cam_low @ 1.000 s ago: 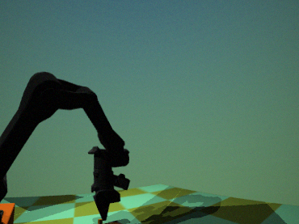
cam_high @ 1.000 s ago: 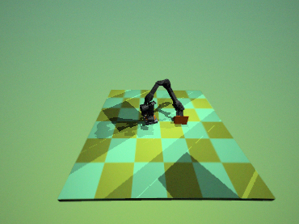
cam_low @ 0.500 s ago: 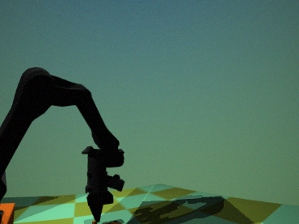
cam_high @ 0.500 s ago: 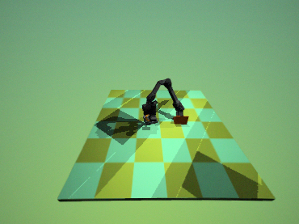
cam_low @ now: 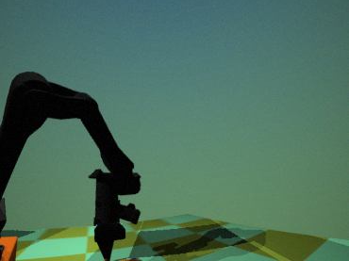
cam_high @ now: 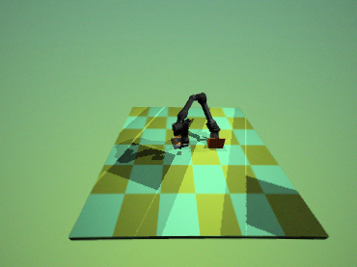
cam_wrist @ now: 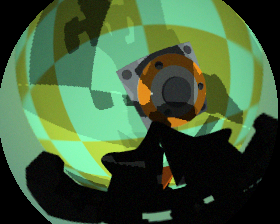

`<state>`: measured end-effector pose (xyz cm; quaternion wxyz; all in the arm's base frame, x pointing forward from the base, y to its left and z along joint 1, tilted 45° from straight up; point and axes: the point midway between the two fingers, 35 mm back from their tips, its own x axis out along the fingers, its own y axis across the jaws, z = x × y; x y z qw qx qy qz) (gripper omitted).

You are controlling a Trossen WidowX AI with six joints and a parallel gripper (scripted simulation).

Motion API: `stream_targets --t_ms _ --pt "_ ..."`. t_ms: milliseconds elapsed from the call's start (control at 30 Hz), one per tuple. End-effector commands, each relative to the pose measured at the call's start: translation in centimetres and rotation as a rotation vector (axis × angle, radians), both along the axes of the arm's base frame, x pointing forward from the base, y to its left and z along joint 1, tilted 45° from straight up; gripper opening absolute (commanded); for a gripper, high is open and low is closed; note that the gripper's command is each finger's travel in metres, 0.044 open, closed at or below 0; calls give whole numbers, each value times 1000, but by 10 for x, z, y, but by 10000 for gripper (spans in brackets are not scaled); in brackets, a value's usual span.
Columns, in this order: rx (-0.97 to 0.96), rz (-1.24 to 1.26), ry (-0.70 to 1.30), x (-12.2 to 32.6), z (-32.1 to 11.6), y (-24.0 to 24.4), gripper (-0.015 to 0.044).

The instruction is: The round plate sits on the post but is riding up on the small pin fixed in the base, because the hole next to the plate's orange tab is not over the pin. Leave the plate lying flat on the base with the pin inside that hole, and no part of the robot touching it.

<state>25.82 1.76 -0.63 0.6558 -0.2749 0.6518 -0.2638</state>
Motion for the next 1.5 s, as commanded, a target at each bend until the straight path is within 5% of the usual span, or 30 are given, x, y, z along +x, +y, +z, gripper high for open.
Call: stream_targets --t_ms 0,1467 --pt "-1 -1 -3 -4 5 -3 0" --pt "0 0 -2 -12 39 -14 0"
